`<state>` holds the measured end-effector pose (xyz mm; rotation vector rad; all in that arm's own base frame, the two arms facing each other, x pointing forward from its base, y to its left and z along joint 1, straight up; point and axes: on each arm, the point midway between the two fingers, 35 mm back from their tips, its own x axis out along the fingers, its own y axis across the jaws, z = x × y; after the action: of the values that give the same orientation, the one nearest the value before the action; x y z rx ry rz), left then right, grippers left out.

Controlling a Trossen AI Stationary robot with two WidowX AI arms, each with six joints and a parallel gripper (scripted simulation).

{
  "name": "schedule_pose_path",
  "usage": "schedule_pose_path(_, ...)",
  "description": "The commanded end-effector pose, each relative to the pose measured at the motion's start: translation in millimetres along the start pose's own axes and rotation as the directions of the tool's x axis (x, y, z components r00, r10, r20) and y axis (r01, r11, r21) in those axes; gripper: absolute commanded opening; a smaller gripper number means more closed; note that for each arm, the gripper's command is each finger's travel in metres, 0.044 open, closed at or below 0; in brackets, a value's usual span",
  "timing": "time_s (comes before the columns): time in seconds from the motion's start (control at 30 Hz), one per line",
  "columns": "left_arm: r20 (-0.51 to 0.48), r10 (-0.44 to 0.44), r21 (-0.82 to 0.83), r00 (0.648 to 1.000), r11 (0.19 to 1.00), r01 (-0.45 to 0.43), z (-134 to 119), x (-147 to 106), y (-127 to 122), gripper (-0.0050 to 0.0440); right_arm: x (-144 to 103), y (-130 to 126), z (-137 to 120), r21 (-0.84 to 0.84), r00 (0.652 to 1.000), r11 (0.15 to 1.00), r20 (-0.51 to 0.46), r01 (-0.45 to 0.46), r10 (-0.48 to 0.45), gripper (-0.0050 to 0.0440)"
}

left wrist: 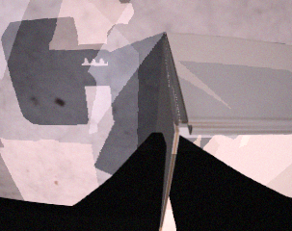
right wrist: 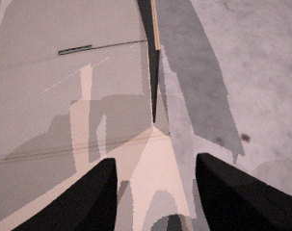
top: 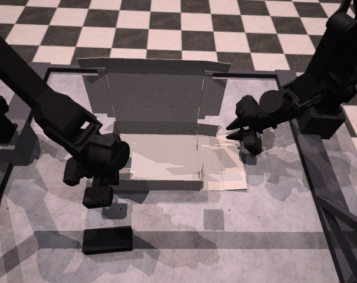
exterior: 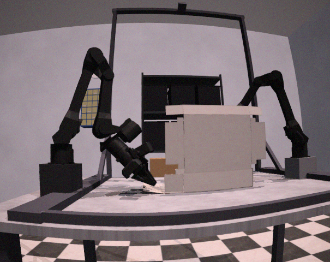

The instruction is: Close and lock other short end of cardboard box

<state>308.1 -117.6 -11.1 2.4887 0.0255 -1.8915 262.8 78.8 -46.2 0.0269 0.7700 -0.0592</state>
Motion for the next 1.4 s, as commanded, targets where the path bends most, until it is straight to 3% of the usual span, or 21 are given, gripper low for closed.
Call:
schedule_pose_path(0.0, -0.014, 0.01, 0.002, 1.0, 1.0, -0.01, -4, -4, 2, 0.0004, 1, 0, 3, 0.007, 1.0, 1.0, 0.014, 0.001, -0.001, 0.0153)
schedule_pose_path(0.83, -0.014, 0.01, 0.002, 1.0, 1.0, -0.01, -4, -4, 2, 0.0004, 2, 0, 3, 0.007, 1.0, 1.0, 0.014, 0.001, -0.001, 0.0153)
schedule_pose_path(1.37, -0.014, 0.01, 0.002, 1.0, 1.0, -0.01, -4, -4, 2, 0.0004, 17, 1, 19, 0.008, 1.0, 1.0, 0.015, 0.001, -0.001, 0.0153)
